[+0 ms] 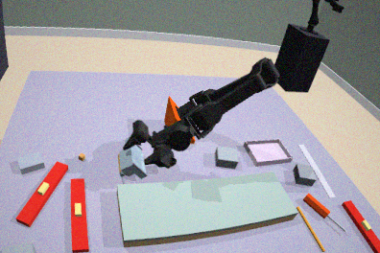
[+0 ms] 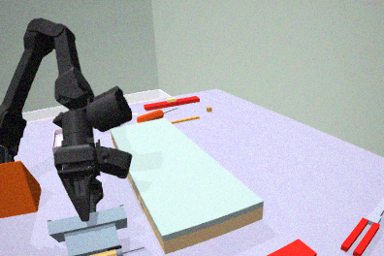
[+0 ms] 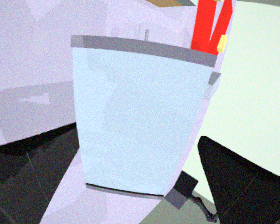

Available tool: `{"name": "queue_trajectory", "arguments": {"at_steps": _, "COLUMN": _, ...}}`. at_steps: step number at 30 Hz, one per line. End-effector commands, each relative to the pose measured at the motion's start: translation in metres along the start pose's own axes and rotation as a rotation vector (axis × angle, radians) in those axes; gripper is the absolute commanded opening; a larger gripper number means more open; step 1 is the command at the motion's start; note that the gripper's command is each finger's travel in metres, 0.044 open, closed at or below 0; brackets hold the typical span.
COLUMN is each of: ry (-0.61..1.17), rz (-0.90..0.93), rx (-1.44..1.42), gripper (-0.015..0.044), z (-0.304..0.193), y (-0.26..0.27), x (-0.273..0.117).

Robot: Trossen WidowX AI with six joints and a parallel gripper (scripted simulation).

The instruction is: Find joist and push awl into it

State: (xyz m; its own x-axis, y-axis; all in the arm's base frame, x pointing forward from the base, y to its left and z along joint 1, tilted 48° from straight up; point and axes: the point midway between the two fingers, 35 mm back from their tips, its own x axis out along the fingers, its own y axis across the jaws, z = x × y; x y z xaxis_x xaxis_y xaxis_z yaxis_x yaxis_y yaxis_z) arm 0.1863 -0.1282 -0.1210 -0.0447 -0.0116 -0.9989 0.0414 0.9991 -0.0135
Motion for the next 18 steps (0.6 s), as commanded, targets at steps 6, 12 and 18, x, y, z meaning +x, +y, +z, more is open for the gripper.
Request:
{"name": "queue_trajectory", "arguments": {"at_steps": 6, "ry": -0.001, "rz": -0.002, "rx": 0.000, "gripper": 0.0440, "z": 0.001, "y": -0.001, "x": -0.010}}
{"name": "queue_trajectory", "arguments": {"at_steps": 12, "ry": -0.001, "rz": -0.001, "rx": 0.000, "gripper": 0.0440, "z": 0.001, "y": 0.000, "x": -0.016}}
{"name": "queue_trajectory", "arguments": {"at_steps": 18, "ry": 0.000, "rz": -0.001, "rx": 0.000, "gripper": 0.0440, "z": 0.001, "y": -0.001, "x": -0.024}}
